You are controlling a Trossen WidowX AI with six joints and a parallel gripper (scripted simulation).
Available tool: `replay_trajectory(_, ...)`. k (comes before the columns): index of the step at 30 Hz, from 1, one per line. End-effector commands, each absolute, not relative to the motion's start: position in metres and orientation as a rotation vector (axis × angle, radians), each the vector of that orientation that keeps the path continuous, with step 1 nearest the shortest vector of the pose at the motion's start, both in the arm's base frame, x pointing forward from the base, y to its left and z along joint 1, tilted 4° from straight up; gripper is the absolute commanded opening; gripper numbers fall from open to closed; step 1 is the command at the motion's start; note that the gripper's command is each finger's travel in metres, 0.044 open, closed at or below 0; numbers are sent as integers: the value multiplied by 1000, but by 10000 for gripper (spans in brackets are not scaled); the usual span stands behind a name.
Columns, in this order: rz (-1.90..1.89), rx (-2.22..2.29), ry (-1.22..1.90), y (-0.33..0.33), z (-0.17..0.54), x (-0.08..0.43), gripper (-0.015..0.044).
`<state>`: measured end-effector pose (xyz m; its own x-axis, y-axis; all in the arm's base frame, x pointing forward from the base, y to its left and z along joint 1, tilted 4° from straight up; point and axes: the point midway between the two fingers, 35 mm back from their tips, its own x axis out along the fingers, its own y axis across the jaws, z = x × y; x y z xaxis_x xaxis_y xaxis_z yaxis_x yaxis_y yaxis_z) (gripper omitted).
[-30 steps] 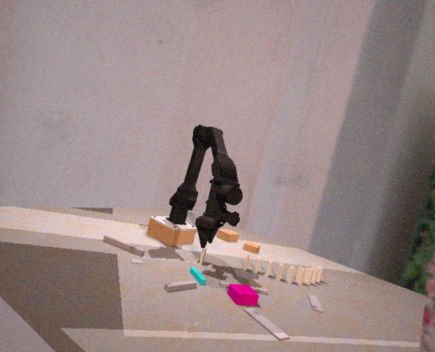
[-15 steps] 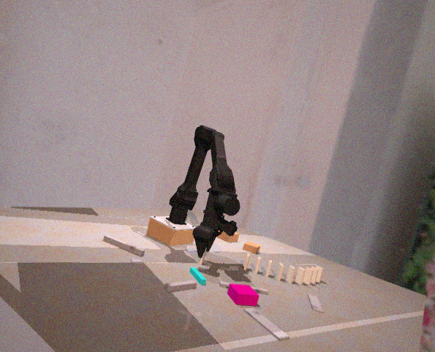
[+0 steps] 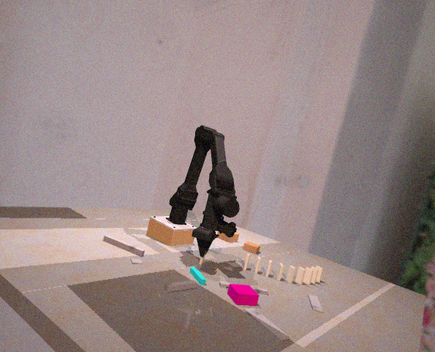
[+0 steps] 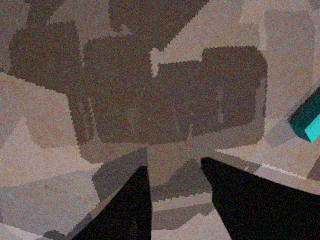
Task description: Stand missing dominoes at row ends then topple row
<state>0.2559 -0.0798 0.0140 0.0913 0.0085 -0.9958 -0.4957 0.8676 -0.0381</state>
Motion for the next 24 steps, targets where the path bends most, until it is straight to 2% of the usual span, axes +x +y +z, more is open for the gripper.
replay_trajectory(1, 390, -406, 1446, -79, 12, 255, 107)
replay_trajectory(9, 390, -406, 1445, -79, 15, 256, 107)
replay_trajectory(17, 391, -414, 1441, -82, 136, 248, 107)
replay_trajectory(24, 392, -414, 1441, -75, 147, 249, 107)
